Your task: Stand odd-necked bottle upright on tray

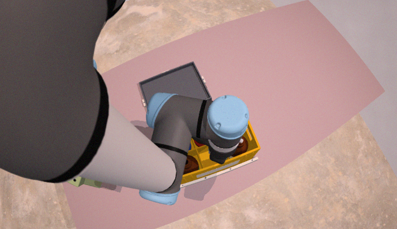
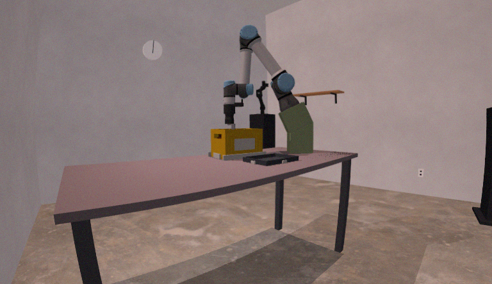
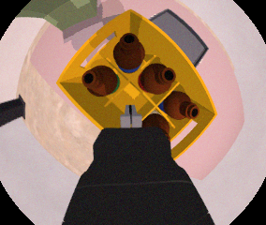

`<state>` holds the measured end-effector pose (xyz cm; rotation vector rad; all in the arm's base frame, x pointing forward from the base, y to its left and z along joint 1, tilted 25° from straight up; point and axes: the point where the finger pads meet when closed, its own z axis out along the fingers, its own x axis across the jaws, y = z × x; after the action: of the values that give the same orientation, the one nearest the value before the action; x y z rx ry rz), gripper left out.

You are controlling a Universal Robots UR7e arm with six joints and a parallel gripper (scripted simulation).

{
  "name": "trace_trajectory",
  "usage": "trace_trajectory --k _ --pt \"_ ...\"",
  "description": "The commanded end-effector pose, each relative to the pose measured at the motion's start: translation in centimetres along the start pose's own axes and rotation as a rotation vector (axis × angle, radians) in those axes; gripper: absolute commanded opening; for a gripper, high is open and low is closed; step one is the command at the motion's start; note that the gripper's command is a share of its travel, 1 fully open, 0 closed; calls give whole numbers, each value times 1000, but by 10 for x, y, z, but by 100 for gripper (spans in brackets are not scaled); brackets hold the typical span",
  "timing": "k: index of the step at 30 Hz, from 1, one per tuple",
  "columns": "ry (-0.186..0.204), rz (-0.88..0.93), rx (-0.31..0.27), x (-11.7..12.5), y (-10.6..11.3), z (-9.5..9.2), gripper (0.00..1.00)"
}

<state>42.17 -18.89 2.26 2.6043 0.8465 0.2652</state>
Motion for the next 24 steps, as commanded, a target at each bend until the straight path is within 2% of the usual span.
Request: trace_trajectory --k 1,21,22,24 --pt "1 2 -5 0 3 0 0" --pt "1 2 -5 0 3 0 0" --pt "1 2 -5 0 3 0 100" --pt "1 2 -5 0 3 0 100"
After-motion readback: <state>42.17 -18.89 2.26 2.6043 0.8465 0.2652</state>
